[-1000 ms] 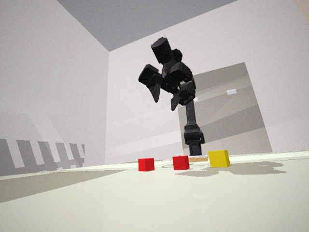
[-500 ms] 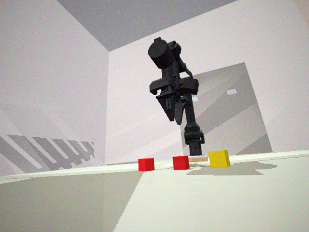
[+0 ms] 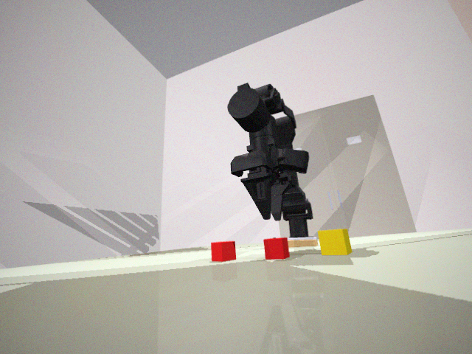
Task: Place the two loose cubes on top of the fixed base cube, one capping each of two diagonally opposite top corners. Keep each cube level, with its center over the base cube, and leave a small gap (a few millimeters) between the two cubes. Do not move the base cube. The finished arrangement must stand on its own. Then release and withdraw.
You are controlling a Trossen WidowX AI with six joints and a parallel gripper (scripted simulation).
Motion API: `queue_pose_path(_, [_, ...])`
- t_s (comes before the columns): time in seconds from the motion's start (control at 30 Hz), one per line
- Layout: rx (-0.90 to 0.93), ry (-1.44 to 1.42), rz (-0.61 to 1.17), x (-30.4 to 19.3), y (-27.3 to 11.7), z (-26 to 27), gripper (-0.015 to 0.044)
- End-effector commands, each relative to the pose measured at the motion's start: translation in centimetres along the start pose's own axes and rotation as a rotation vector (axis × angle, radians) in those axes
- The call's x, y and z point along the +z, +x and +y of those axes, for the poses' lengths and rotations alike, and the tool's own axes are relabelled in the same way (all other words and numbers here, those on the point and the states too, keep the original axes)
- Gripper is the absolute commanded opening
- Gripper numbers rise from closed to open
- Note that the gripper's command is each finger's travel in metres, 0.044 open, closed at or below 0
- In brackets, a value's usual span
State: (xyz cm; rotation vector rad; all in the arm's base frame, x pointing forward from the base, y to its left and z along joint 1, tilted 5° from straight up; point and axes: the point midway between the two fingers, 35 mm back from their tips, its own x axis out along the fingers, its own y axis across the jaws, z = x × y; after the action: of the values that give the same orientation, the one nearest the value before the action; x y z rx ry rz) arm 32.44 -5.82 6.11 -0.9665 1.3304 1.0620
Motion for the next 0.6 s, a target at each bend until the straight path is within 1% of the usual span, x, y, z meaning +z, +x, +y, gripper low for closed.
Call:
queue_pose_path(0.0, [0.003, -0.003, -0.004, 0.1, 1.1, 0.1, 0.0265])
queue_pose_path(0.57, [0.003, -0.003, -0.004, 0.1, 3.4, 0.1, 0.0265])
